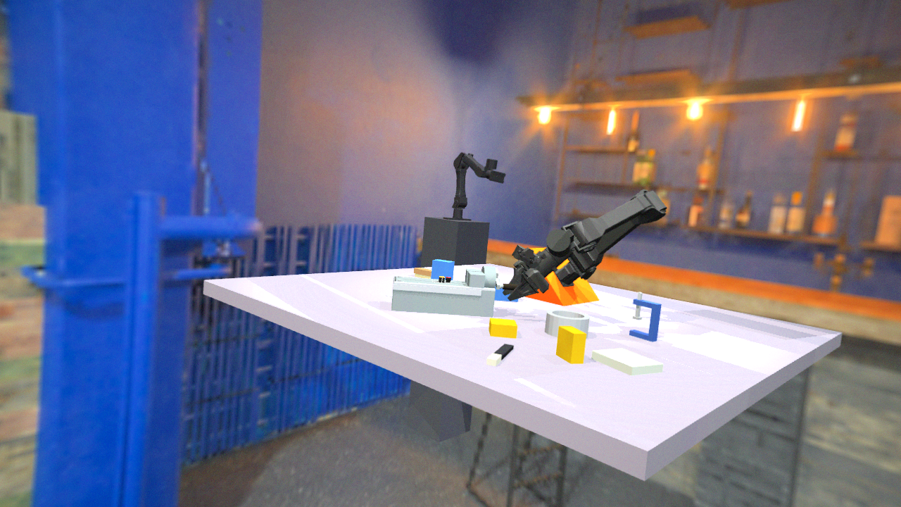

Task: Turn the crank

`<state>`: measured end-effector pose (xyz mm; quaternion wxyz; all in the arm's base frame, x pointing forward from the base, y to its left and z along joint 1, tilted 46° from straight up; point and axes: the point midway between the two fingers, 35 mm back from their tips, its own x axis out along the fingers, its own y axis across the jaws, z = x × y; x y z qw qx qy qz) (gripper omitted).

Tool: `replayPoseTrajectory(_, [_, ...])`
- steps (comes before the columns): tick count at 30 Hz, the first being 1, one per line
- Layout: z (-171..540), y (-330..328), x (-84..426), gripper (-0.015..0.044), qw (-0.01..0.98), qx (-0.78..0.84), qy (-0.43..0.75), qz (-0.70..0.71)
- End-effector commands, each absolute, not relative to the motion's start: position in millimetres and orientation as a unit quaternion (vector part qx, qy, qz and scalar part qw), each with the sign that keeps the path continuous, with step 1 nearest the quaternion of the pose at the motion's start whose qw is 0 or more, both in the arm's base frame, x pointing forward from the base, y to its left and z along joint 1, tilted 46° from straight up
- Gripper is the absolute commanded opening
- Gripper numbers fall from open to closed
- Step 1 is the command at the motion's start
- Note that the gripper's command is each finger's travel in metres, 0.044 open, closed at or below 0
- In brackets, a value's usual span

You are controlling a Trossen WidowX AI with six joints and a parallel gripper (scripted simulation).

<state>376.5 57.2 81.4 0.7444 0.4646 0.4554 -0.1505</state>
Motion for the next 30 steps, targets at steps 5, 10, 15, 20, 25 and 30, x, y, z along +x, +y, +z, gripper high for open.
replayPoseTrajectory(5, [84.2, 60.3, 371.4, 0.0440, 0.745, 0.463, 0.456, -0.151])
replayPoseTrajectory(10, [94.1, 70.3, 355.5, 0.0440, 0.744, 0.463, 0.457, -0.150])
replayPoseTrajectory(15, [102.8, 78.9, 340.0, 0.0440, 0.743, 0.465, 0.457, -0.151])
replayPoseTrajectory(20, [111.4, 71.5, 341.0, 0.0440, 0.743, 0.464, 0.458, -0.151])
replayPoseTrajectory(25, [137.3, 42.0, 348.0, 0.0440, 0.743, 0.461, 0.460, -0.153])
replayPoseTrajectory(30, [164.1, 11.9, 349.1, 0.0440, 0.743, 0.459, 0.461, -0.152])
